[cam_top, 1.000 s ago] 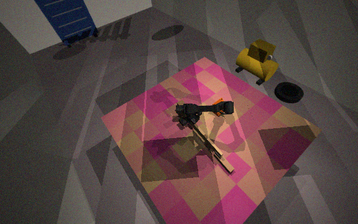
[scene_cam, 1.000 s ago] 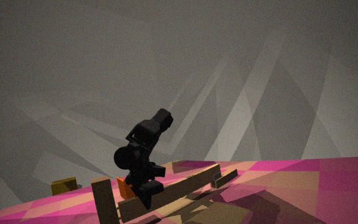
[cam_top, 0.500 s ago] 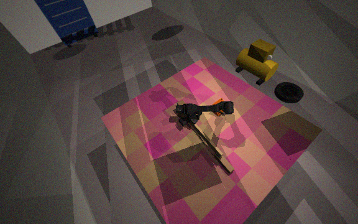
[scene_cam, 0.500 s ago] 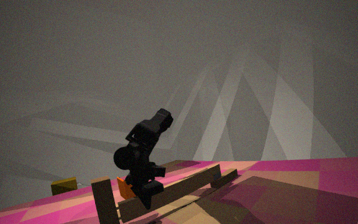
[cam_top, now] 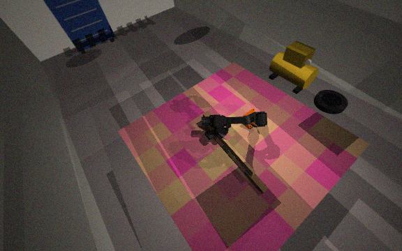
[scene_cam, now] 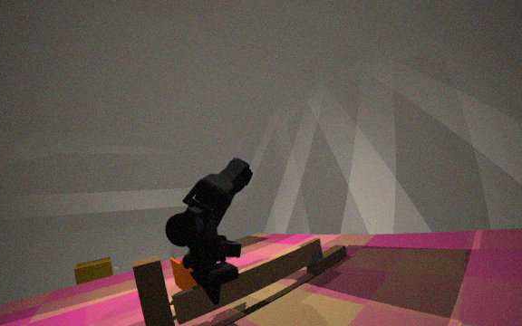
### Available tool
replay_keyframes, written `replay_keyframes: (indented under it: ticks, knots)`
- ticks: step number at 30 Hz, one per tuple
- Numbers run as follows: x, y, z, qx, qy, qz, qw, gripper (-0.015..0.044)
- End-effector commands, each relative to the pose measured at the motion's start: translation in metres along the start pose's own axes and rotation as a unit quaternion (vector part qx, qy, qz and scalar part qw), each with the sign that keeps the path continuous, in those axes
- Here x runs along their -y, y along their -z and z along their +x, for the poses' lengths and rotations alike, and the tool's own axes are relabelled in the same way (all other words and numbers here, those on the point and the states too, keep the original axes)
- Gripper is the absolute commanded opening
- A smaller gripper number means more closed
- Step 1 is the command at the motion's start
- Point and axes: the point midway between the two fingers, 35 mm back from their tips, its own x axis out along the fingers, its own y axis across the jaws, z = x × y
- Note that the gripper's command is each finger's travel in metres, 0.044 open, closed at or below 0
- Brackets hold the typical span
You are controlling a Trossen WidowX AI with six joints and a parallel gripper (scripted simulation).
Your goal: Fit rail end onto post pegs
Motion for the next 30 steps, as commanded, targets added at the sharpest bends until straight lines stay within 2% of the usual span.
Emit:
replay_keyframes:
  ticks: [1, 30]
  knots:
    - [0.0011, -0.0020, -0.0042, -0.003, 0.004, 0.001, 1.000, 0.0000]
    - [0.0009, -0.0010, -0.0011, -0.003, 0.004, 0.001, 1.000, 0.0000]
